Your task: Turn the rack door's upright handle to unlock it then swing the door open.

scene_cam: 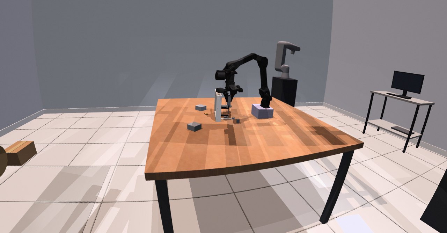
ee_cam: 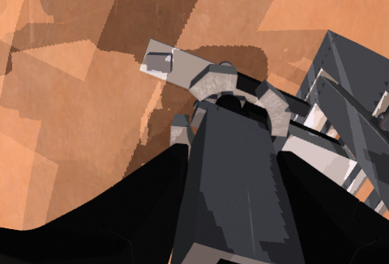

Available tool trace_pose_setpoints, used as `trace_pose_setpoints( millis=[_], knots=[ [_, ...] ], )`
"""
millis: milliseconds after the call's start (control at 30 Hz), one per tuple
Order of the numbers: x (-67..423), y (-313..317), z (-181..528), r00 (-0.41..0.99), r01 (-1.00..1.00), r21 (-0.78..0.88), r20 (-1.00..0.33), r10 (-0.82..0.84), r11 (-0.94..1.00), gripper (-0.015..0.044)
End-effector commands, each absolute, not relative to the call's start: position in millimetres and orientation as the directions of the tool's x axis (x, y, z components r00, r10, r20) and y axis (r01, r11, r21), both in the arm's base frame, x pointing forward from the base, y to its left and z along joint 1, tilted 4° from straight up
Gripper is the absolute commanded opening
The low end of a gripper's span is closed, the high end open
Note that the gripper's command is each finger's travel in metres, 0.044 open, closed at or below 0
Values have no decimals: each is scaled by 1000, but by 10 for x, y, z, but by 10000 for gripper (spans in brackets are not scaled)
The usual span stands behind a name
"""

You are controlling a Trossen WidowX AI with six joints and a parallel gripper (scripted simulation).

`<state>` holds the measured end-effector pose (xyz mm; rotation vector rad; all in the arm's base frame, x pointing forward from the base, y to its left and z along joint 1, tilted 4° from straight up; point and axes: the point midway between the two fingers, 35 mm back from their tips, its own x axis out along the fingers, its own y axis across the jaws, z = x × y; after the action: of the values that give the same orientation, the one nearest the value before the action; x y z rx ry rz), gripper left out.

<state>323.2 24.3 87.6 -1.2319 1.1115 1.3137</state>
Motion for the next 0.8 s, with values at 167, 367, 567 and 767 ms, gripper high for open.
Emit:
trace_pose_setpoints(
  millis=[167, 367, 567, 767],
  knots=[
    [3235, 230, 870, -3, -993, -3, -998, 57, -120, 254],
    [3235, 230, 870, -3, -1000, 4, -998, 57, 3, 289],
    [3235, 230, 870, -3, -955, 20, -998, 58, 295, 289],
    [3235, 230, 870, -3, -827, 35, -998, 58, 561, 289]
  ],
)
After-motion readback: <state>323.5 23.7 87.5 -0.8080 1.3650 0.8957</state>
